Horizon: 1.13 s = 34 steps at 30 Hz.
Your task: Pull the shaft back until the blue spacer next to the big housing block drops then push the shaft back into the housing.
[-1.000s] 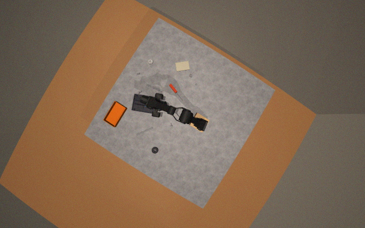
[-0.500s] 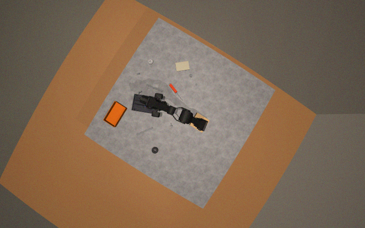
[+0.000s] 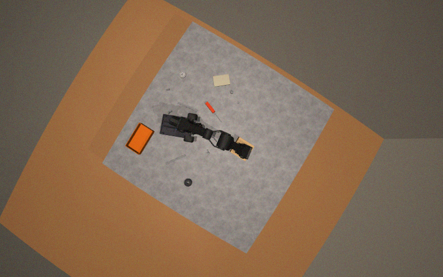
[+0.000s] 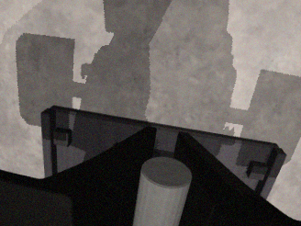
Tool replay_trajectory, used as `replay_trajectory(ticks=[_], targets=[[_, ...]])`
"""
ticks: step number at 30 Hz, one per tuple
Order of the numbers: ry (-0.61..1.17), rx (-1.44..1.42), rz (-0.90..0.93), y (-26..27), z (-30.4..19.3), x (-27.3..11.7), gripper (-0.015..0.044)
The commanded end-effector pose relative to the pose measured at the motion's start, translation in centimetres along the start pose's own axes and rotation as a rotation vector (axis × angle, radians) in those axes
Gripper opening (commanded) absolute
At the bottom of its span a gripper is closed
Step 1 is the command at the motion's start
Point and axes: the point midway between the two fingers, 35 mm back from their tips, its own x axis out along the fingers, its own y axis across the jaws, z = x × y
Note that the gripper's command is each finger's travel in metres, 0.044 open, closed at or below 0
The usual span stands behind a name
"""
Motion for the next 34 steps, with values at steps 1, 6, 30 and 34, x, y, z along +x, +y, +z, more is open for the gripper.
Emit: replay_trajectory(ticks=[1, 6, 30, 34], targets=[[0.013, 0.005, -0.003, -0.06, -0.40, -0.15, 0.0000], [0.013, 0.005, -0.003, -0.06, -0.46, -0.15, 0.0000], [-0.001, 0.000, 0.000, 0.00, -0.20, -0.01, 0.0131], [-0.001, 0.000, 0.000, 0.00, -0.20, -0.01, 0.0236]])
